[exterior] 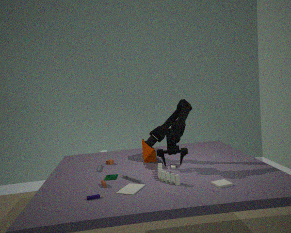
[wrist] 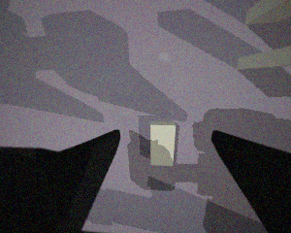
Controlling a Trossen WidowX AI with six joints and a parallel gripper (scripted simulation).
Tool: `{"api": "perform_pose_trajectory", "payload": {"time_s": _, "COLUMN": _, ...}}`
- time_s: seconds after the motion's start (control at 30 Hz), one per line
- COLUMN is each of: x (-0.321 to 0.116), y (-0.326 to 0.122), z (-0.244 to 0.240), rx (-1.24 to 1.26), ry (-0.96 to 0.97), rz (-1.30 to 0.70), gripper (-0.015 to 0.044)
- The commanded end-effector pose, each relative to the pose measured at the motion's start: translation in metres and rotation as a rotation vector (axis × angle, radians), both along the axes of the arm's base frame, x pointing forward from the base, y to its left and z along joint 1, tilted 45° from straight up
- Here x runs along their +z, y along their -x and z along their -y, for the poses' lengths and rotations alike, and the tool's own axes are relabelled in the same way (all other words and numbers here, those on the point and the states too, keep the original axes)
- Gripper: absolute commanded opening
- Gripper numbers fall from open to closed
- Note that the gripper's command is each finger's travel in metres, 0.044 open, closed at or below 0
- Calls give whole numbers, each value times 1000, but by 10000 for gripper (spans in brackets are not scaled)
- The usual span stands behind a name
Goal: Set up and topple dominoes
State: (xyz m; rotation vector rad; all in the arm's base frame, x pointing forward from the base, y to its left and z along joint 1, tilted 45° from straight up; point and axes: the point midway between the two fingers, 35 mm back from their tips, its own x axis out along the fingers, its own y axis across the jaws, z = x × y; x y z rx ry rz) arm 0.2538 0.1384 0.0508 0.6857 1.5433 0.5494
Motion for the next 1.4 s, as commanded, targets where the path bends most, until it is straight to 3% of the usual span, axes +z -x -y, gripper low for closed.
{"api": "perform_pose_trajectory", "payload": {"time_s": 0.0, "x": -4, "y": -1, "z": -4, "rx": -9, "ry": -5, "rz": 0, "gripper": 440}}
{"api": "perform_pose_trajectory", "payload": {"time_s": 0.37, "x": -11, "y": 0, "z": -12, "rx": -9, "ry": -5, "rz": 0, "gripper": 440}}
{"api": "perform_pose_trajectory", "payload": {"time_s": 0.8, "x": -11, "y": 0, "z": -12, "rx": -9, "ry": -5, "rz": 0, "gripper": 107}}
{"api": "perform_pose_trajectory", "payload": {"time_s": 1.13, "x": -10, "y": 0, "z": -11, "rx": -9, "ry": -5, "rz": 0, "gripper": 107}}
{"api": "perform_pose_trajectory", "payload": {"time_s": 1.37, "x": 46, "y": -5, "z": 42, "rx": -9, "ry": -1, "rz": 0, "gripper": 107}}
